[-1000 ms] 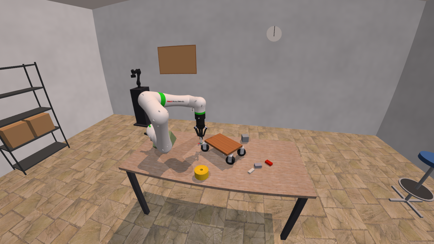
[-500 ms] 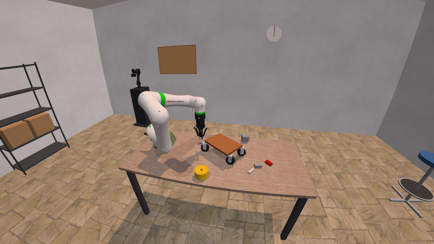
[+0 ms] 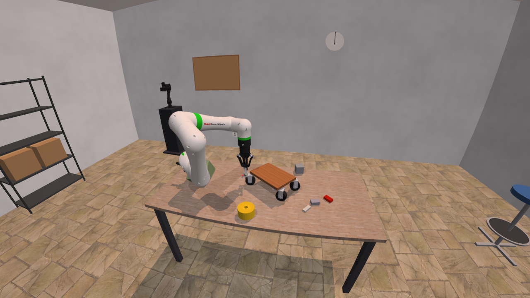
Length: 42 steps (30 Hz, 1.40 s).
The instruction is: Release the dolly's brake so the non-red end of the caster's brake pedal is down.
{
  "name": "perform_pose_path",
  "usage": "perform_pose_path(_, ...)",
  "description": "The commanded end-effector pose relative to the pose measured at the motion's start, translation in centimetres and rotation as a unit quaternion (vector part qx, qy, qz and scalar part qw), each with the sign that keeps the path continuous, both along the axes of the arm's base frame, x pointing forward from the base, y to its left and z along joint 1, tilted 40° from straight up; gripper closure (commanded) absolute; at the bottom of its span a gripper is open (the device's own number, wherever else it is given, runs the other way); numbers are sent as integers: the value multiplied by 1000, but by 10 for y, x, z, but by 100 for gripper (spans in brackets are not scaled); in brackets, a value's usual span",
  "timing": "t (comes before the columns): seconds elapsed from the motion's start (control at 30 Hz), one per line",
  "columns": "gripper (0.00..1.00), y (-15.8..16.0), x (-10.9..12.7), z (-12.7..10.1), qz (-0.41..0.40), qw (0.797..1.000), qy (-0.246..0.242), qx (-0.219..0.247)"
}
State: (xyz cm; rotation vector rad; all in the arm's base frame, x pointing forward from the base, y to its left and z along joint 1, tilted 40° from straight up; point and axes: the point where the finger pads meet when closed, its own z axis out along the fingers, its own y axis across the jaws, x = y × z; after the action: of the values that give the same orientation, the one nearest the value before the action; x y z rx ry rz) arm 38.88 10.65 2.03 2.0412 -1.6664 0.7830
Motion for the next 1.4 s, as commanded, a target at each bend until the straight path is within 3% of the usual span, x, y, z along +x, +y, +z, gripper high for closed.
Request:
perform_pose_path(0.0,100,-1,0,-1,0,1000,0,0)
perform_pose_path(0.7,100,-1,0,-1,0,1000,0,0)
perform_pose_path(1.37,100,39,-11,49,0,1000,0,0)
